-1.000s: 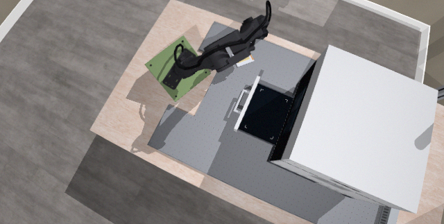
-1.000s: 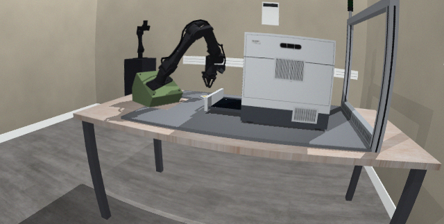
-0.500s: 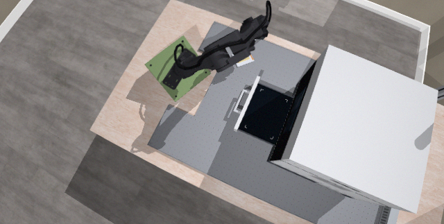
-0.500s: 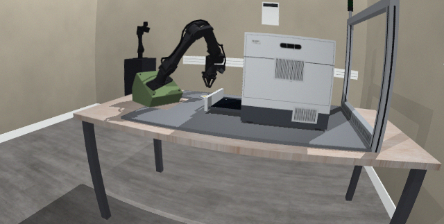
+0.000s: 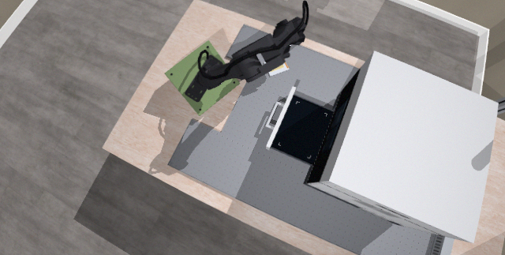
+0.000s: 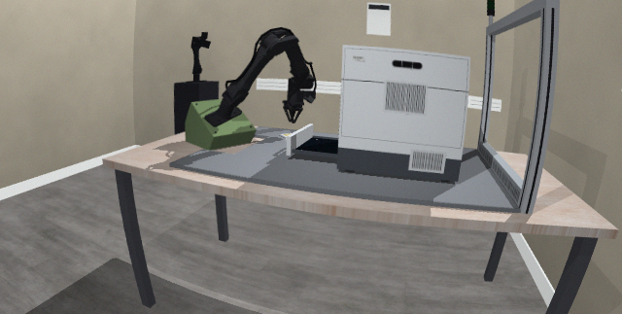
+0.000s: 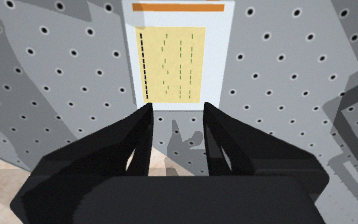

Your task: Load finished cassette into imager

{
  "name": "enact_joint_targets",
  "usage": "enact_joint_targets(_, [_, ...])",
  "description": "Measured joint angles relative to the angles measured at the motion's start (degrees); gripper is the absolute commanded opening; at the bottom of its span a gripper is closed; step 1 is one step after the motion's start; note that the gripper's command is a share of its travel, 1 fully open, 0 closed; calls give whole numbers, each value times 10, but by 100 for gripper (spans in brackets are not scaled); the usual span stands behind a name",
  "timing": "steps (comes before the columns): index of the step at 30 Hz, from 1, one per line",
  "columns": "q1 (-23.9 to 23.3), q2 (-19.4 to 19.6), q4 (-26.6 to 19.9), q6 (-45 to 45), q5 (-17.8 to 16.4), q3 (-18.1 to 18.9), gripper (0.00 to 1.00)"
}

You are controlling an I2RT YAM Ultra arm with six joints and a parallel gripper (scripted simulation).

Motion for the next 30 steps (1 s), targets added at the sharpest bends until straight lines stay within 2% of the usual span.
enact_joint_targets(1, [0, 0, 0, 0, 0, 0, 35])
enact_joint_targets(2, [0, 0, 0, 0, 0, 0, 100])
enact_joint_targets(30, [0, 0, 0, 0, 0, 0, 100])
